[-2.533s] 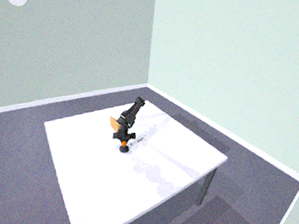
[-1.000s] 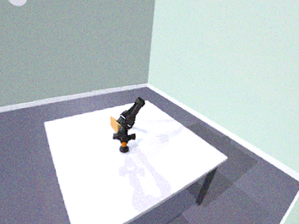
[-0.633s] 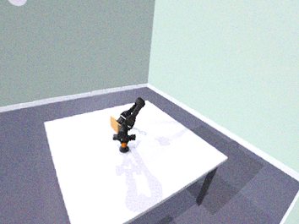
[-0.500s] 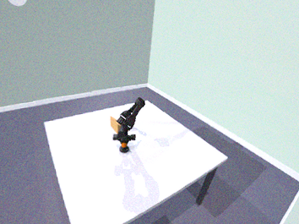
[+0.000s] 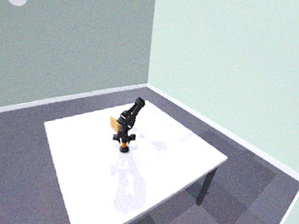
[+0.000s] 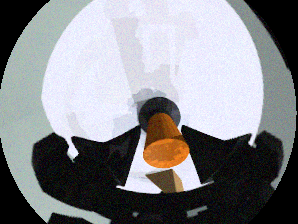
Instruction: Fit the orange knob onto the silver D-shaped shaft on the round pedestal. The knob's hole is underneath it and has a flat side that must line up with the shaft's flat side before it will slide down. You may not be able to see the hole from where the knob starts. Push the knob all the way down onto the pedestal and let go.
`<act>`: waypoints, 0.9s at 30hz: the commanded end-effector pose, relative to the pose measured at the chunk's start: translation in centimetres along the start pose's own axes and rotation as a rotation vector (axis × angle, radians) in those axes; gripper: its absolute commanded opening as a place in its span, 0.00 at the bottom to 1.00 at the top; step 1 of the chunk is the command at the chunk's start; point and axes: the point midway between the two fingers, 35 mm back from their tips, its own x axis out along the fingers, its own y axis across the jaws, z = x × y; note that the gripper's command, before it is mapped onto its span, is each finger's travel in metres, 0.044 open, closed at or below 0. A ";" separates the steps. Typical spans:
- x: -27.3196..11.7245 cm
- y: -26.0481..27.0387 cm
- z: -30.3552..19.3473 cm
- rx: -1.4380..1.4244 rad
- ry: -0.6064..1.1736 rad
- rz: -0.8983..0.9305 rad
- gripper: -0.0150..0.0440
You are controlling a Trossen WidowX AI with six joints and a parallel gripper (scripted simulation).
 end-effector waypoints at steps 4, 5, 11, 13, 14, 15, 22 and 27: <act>0.0 0.0 0.0 0.004 0.001 -0.001 1.00; 0.0 0.0 0.0 0.004 0.001 -0.001 1.00; -0.2 0.0 0.0 0.004 0.001 -0.001 1.00; -1.9 0.0 0.3 0.003 -0.001 -0.003 1.00; -3.3 0.0 0.4 0.003 -0.001 -0.003 1.00; -4.7 0.0 0.4 0.003 -0.001 -0.004 1.00; -9.6 0.0 0.4 0.001 -0.001 -0.004 1.00; -9.6 0.0 0.4 0.001 -0.001 -0.004 1.00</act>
